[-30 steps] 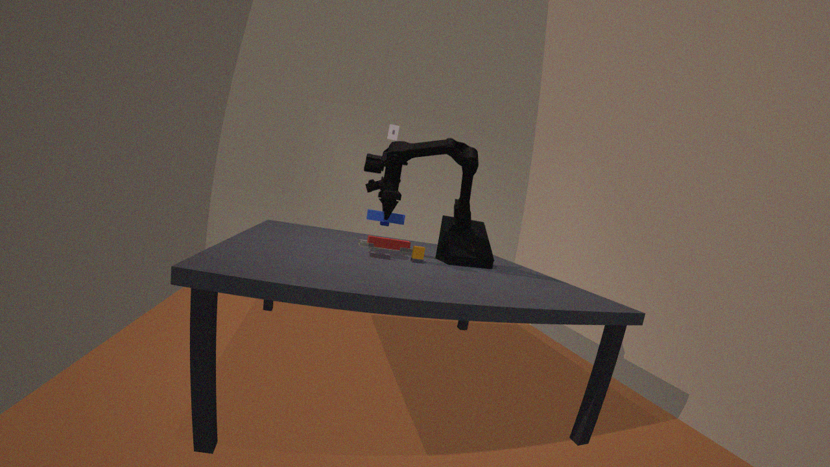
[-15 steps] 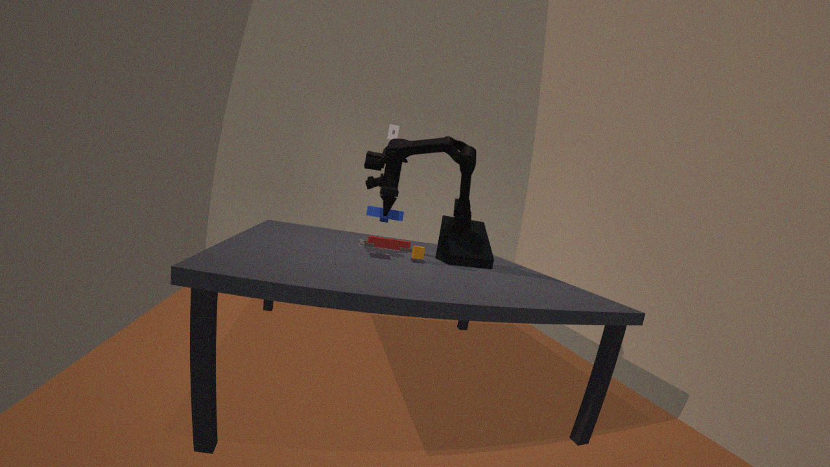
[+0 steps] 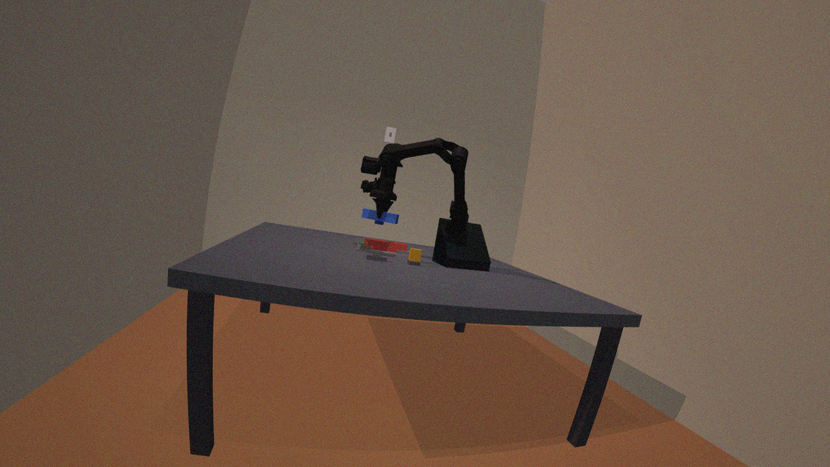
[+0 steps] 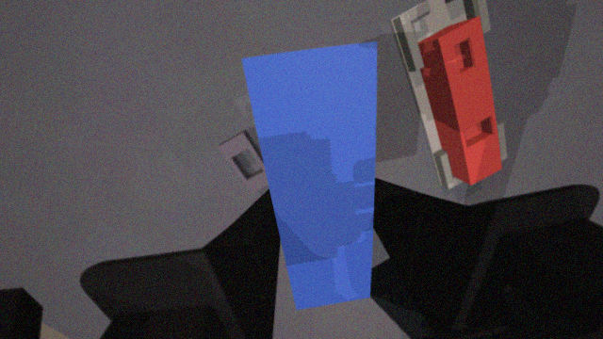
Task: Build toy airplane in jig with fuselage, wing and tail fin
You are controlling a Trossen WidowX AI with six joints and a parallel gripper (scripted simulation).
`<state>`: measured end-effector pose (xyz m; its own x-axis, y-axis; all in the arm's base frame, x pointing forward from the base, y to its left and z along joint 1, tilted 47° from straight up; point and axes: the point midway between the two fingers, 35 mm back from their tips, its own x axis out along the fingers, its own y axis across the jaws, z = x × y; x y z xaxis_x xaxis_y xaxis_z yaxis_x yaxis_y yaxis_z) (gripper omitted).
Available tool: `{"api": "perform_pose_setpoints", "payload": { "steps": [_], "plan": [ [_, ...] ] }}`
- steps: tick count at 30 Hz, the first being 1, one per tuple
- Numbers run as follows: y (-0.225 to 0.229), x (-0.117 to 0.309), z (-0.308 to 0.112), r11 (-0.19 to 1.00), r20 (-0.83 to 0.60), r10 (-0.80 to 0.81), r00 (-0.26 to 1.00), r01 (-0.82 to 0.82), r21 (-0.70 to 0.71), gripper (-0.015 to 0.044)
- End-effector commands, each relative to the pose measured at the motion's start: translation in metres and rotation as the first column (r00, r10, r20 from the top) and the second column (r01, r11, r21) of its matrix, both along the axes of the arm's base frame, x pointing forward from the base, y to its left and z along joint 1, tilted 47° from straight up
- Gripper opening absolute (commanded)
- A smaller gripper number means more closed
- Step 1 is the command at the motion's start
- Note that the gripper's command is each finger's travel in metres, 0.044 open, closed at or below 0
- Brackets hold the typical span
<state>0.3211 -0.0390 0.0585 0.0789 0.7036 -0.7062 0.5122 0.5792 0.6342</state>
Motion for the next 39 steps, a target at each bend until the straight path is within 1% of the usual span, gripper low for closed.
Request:
{"api": "perform_pose_setpoints", "payload": {
  "steps": [1, 11, 20, 30, 39],
  "plan": [
    [-0.008, -0.005, -0.011, 0.999, -0.055, -0.053, 0.997, 0.052, -0.003, 0.0000],
    [-0.026, -0.016, -0.037, 0.985, -0.175, -0.174, 0.969, 0.174, -0.010, 0.0000],
    [-0.041, -0.029, -0.059, 0.959, -0.281, -0.278, 0.918, 0.282, -0.027, 0.0000],
    [-0.055, -0.047, -0.083, 0.916, -0.395, -0.385, 0.834, 0.396, -0.057, 0.0000],
    [-0.065, -0.064, -0.104, 0.866, -0.492, -0.469, 0.733, 0.491, -0.094, 0.0000]
  ]
}}
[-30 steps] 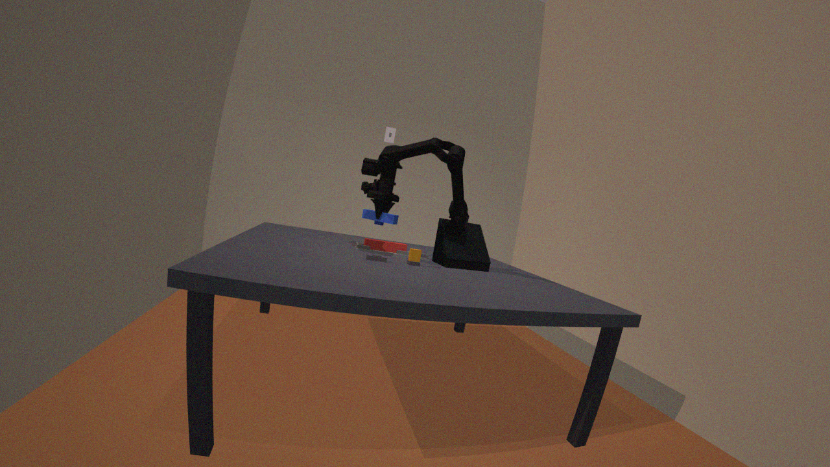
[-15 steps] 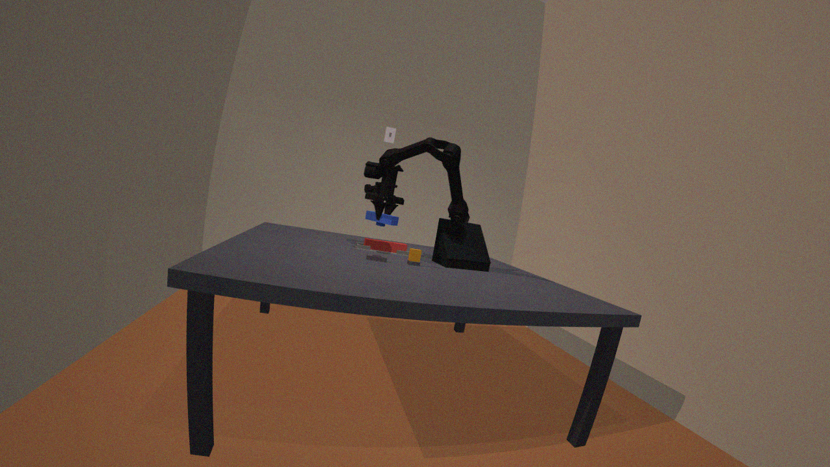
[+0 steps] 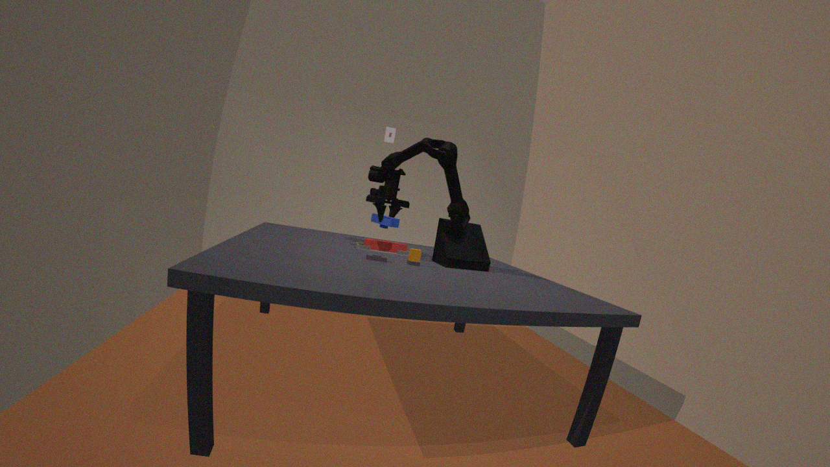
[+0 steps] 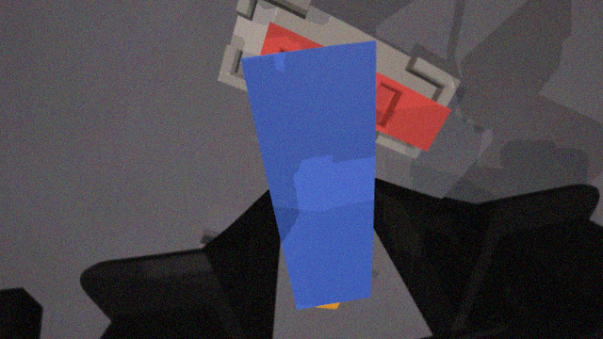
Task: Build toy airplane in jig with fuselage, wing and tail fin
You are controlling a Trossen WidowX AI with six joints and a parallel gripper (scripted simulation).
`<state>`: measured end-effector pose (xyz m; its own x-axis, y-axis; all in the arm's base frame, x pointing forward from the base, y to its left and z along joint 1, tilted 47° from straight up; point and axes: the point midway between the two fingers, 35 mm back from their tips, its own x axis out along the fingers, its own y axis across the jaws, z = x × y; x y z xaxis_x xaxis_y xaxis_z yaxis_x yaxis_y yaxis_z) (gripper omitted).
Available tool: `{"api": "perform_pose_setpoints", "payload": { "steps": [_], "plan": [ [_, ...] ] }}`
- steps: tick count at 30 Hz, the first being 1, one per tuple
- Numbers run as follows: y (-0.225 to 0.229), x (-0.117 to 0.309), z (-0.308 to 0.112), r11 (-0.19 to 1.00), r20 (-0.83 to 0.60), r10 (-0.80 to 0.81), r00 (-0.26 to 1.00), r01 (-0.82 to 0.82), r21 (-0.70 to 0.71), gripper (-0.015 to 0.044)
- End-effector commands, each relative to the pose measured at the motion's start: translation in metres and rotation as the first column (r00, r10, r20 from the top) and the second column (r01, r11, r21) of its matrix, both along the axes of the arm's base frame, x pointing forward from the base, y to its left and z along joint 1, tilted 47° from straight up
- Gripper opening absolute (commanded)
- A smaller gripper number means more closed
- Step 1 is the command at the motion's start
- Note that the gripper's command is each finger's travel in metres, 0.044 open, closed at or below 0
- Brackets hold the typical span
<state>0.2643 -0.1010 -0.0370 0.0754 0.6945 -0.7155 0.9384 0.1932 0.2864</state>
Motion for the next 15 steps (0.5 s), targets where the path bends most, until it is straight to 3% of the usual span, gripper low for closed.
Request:
{"api": "perform_pose_setpoints", "payload": {
  "steps": [1, 15],
  "plan": [
    [-0.004, -0.010, -0.011, 0.998, -0.060, -0.056, 0.997, 0.056, 0.005, 0.0000],
    [-0.014, -0.042, -0.042, 0.970, -0.247, -0.233, 0.941, 0.242, 0.009, 0.0000]
  ]
}}
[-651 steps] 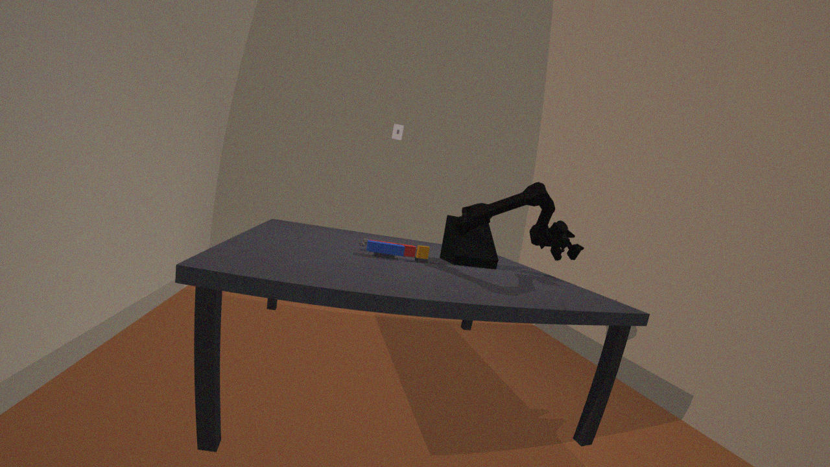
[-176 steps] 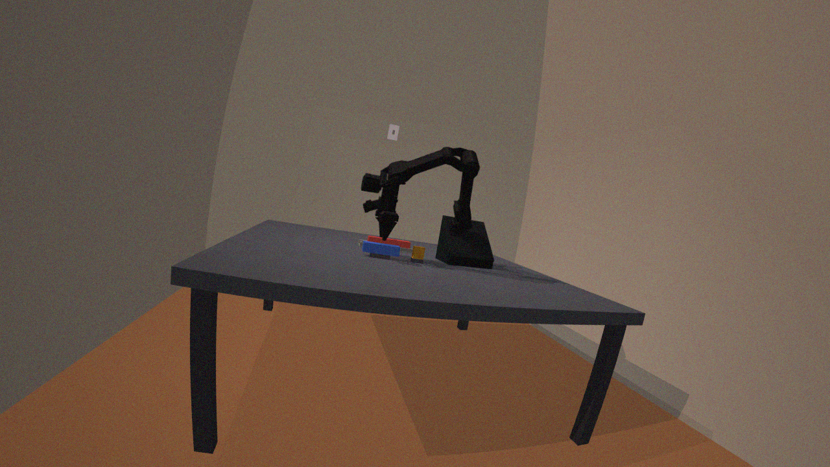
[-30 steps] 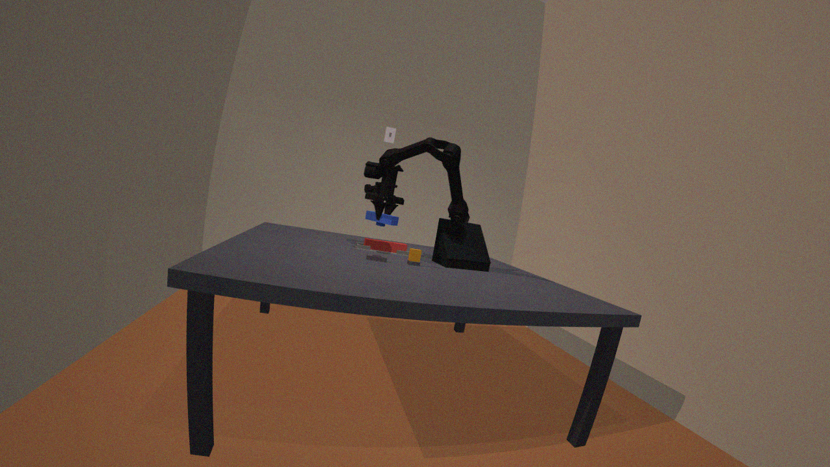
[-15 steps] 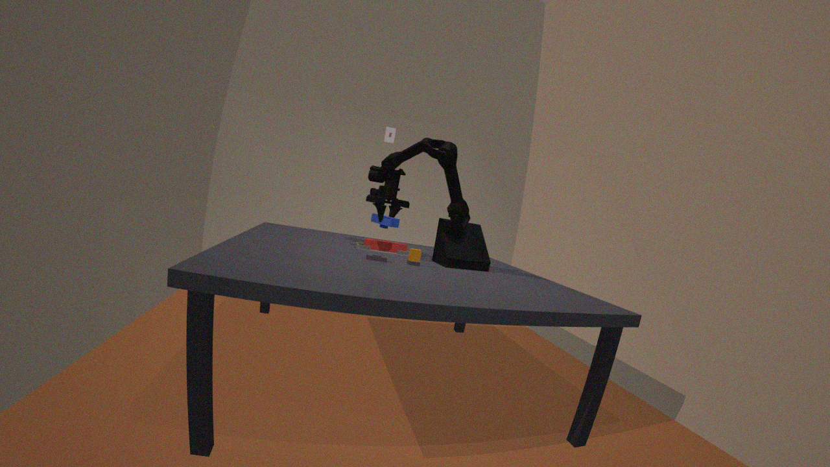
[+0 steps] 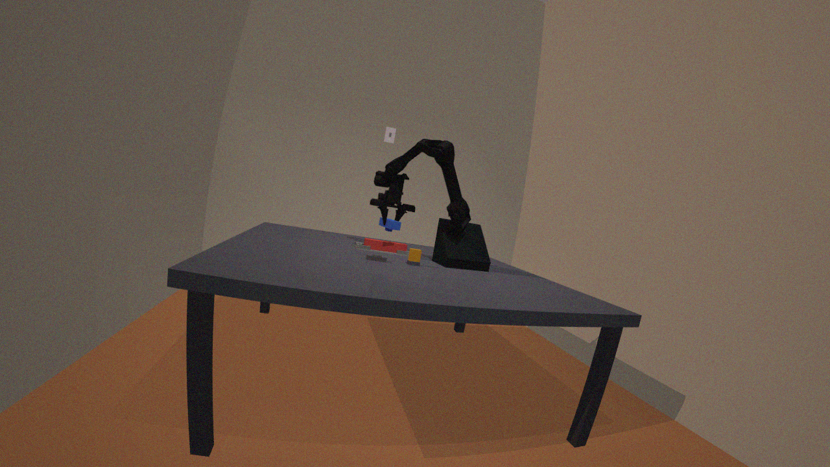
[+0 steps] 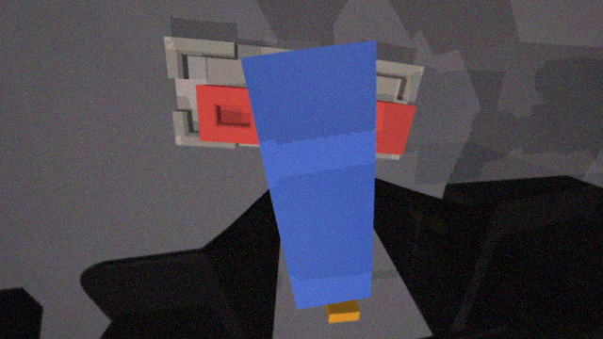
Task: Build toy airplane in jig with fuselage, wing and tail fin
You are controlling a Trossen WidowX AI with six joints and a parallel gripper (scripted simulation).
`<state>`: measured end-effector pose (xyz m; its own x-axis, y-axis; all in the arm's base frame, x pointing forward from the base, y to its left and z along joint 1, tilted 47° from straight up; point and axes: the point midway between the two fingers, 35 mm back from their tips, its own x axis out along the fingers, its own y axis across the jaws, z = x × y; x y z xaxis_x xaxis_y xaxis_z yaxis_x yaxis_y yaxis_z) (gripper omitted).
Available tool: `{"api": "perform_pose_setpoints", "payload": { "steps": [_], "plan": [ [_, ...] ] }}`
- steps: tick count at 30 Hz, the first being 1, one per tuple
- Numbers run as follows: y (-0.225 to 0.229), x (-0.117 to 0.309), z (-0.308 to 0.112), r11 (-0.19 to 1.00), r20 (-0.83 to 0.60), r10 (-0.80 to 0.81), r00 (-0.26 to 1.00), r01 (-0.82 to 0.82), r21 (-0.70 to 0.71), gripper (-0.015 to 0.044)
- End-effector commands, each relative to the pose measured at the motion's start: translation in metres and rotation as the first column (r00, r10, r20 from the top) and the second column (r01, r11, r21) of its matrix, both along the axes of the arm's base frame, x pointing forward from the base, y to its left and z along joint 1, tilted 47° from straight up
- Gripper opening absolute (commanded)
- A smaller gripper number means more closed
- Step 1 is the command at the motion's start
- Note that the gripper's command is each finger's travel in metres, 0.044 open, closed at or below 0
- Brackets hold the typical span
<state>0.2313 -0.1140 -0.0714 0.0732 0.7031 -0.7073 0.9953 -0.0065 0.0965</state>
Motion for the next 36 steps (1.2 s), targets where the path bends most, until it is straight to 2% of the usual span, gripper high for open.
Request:
{"api": "perform_pose_setpoints", "payload": {
  "steps": [1, 10, 17, 18, 36],
  "plan": [
    [-0.002, -0.011, -0.010, 0.998, -0.062, -0.056, 0.996, 0.057, 0.008, 0.0000],
    [-0.004, -0.029, -0.025, 0.988, -0.163, -0.151, 0.975, 0.156, 0.018, 0.0000],
    [-0.004, -0.029, -0.025, 0.988, -0.163, -0.151, 0.975, 0.156, 0.018, 0.0184],
    [-0.004, -0.029, -0.025, 0.988, -0.163, -0.151, 0.975, 0.156, 0.018, 0.0196],
    [-0.002, -0.029, -0.027, 0.988, -0.163, -0.151, 0.975, 0.156, 0.018, 0.0196]
  ]
}}
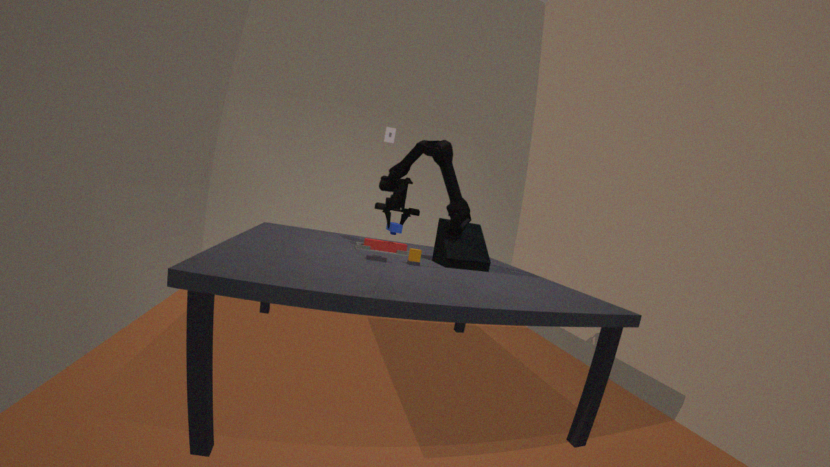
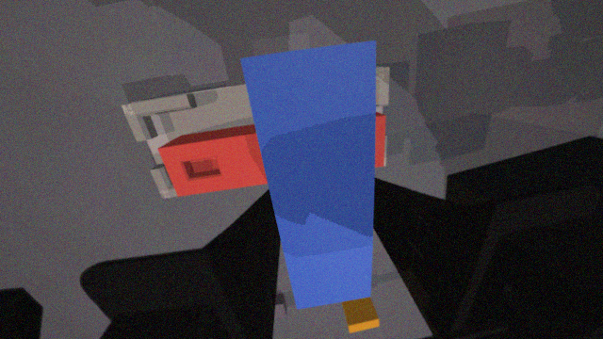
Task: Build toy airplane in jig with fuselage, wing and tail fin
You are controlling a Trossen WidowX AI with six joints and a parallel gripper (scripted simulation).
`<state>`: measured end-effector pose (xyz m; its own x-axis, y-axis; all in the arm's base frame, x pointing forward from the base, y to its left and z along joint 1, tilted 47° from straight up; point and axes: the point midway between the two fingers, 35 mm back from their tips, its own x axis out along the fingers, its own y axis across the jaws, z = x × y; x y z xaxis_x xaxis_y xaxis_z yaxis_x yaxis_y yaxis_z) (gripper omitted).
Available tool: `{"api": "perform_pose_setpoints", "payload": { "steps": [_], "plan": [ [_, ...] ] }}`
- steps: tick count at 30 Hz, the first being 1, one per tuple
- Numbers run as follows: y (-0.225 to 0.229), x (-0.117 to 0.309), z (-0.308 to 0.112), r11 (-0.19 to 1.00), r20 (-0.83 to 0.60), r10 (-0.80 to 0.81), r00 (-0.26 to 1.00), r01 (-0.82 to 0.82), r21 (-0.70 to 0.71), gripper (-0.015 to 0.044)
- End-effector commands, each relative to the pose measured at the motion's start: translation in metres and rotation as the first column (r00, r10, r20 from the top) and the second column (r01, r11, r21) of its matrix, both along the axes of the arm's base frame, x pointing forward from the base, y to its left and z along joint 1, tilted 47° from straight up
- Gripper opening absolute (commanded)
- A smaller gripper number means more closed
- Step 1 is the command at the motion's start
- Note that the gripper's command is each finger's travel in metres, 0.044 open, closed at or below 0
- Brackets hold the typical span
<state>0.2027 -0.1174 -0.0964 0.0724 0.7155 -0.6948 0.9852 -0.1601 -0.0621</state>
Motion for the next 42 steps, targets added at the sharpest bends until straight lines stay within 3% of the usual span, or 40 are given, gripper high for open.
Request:
{"api": "perform_pose_setpoints", "payload": {
  "steps": [1, 28, 33, 38, 42],
  "plan": [
    [0.002, 0.000, -0.003, 1.000, -0.005, -0.001, 1.000, 0.001, -0.002, 0.0196],
    [0.028, 0.002, -0.028, 1.000, -0.004, -0.001, 1.000, 0.001, -0.001, 0.0196],
    [0.027, 0.002, -0.027, 1.000, -0.004, 0.005, 1.000, -0.005, -0.003, 0.0163],
    [0.027, 0.002, -0.027, 1.000, -0.004, 0.005, 1.000, -0.005, -0.003, 0.0031],
    [0.027, 0.002, -0.027, 1.000, -0.004, 0.005, 1.000, -0.005, -0.003, 0.0136]
  ]
}}
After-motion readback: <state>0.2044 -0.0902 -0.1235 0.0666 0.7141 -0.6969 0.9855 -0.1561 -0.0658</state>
